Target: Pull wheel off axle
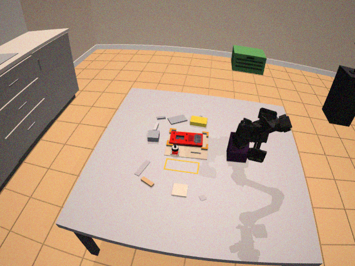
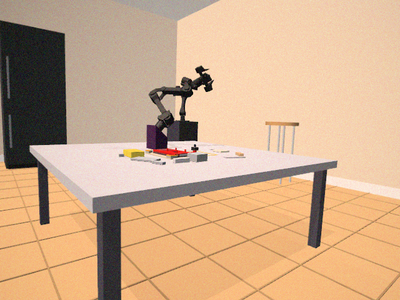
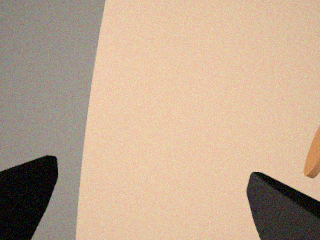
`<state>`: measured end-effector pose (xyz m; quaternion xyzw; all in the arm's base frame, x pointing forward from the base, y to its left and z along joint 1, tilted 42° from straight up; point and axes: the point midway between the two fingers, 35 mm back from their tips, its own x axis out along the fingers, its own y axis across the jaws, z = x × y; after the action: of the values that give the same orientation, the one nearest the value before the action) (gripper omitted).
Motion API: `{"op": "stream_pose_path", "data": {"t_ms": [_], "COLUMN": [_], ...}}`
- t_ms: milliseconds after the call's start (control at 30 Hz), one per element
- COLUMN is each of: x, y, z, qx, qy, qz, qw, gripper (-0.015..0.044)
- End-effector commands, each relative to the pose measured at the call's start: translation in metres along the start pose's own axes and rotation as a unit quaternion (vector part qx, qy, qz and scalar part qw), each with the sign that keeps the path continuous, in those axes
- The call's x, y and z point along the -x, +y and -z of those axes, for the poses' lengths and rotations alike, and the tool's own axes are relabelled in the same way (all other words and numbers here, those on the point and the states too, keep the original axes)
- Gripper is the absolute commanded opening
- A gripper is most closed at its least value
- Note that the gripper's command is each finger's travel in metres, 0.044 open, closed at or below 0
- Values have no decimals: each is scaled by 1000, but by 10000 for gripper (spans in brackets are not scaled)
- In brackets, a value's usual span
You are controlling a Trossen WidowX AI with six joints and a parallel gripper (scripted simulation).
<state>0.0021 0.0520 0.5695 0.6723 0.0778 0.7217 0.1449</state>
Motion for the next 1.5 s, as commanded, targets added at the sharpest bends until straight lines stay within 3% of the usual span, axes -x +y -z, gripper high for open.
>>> {"op": "stream_pose_path", "data": {"t_ms": [0, 100, 333, 700, 1067, 1467], "x": [0, -2, -2, 33, 104, 218], "y": [-1, -8, -48, -105, -145, -172], "z": [-1, -14, -83, -186, -286, -362], "qx": [1, 8, 39, 50, 63, 35], "qy": [-1, -20, -114, -256, -388, -500], "qz": [1, 15, 94, 214, 342, 484], "qw": [1000, 1000, 988, 942, 854, 718], "gripper": [374, 300, 300, 300, 300, 300]}}
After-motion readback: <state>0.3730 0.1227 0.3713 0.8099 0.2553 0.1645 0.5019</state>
